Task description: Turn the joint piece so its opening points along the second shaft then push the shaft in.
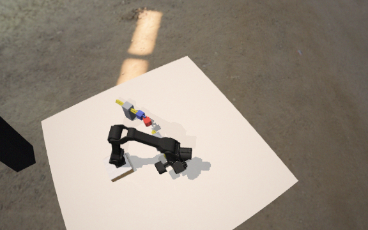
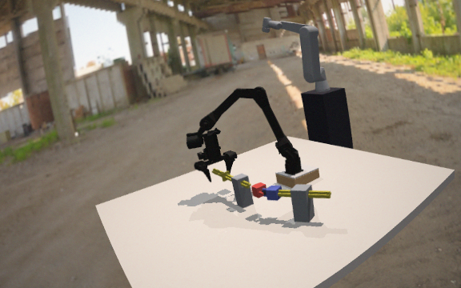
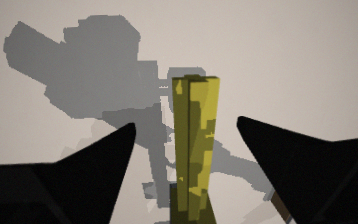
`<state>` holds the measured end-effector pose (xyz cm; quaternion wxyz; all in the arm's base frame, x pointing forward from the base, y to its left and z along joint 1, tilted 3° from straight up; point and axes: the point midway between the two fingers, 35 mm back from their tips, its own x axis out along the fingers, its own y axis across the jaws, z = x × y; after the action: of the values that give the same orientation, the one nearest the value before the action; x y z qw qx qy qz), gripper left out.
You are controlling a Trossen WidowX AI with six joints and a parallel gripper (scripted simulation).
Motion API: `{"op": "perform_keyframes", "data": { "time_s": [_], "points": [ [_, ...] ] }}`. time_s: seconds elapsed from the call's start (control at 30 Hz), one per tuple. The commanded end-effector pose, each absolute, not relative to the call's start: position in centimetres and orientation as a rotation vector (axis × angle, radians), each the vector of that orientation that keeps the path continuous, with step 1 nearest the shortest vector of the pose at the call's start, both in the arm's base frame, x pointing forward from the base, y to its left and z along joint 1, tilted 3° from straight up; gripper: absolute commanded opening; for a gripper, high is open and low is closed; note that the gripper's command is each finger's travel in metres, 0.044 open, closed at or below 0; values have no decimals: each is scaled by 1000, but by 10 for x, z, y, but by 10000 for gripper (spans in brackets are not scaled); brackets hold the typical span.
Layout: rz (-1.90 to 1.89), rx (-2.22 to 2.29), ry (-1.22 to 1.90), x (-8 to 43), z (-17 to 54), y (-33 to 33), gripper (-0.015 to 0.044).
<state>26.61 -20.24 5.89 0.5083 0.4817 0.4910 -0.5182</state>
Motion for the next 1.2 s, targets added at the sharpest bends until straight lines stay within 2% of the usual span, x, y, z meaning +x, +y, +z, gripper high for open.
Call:
{"op": "perform_keyframes", "data": {
  "time_s": [0.0, 0.03, 0.47, 0.8, 0.97, 1.17],
  "points": [
    [-1250, 1169, 1184, 266, 53, -202, 440],
    [-1250, 1169, 1184, 266, 53, -202, 440],
    [-1250, 1169, 1184, 266, 53, -202, 102],
    [-1250, 1169, 1184, 266, 53, -202, 102],
    [-1250, 1169, 1184, 266, 53, -202, 69],
    [-1249, 1164, 1185, 266, 53, -202, 60]
  ]
}}
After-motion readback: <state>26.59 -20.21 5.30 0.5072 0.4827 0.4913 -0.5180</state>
